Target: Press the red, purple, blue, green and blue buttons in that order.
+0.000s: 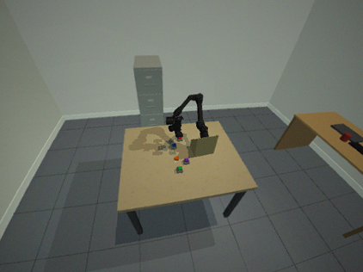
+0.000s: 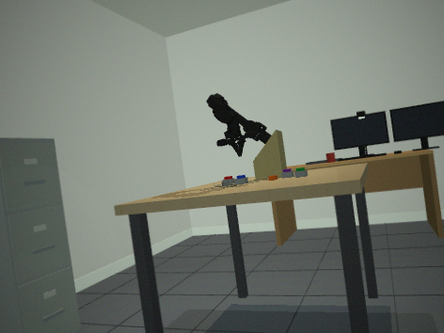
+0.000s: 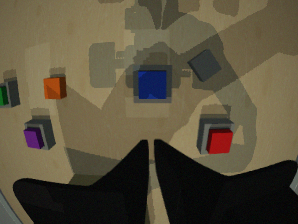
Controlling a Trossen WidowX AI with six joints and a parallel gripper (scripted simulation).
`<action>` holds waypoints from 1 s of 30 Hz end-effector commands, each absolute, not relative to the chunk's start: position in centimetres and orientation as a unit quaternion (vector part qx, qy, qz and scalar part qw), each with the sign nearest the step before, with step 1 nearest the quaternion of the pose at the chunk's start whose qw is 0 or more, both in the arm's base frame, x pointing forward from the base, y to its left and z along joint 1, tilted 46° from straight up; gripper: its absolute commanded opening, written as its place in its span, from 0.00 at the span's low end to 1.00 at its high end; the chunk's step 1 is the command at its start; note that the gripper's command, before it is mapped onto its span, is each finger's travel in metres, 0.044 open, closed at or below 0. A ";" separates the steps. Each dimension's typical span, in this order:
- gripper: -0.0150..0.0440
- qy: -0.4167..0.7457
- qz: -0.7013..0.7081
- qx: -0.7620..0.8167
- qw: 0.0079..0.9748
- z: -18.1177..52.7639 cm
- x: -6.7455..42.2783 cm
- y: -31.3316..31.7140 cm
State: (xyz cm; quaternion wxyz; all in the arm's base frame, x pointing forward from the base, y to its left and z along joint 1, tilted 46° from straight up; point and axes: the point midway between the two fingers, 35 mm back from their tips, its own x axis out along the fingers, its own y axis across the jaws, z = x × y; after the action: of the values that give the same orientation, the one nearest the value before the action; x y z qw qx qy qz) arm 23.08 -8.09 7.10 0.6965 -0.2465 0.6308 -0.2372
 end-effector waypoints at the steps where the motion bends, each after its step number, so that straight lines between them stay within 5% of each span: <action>1: 0.29 0.639 -0.229 -0.238 0.695 2.7 24.0 -3.0; 14: 0.29 0.625 -0.270 -0.267 0.682 -7.9 18.8 6.3; 30: 0.29 0.624 -0.272 -0.269 0.682 -12.4 19.0 1.9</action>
State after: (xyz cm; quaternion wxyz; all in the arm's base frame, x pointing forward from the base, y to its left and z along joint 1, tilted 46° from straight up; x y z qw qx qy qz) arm 19.12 2.98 -11.52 0.6811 -0.2646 0.6257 -0.2730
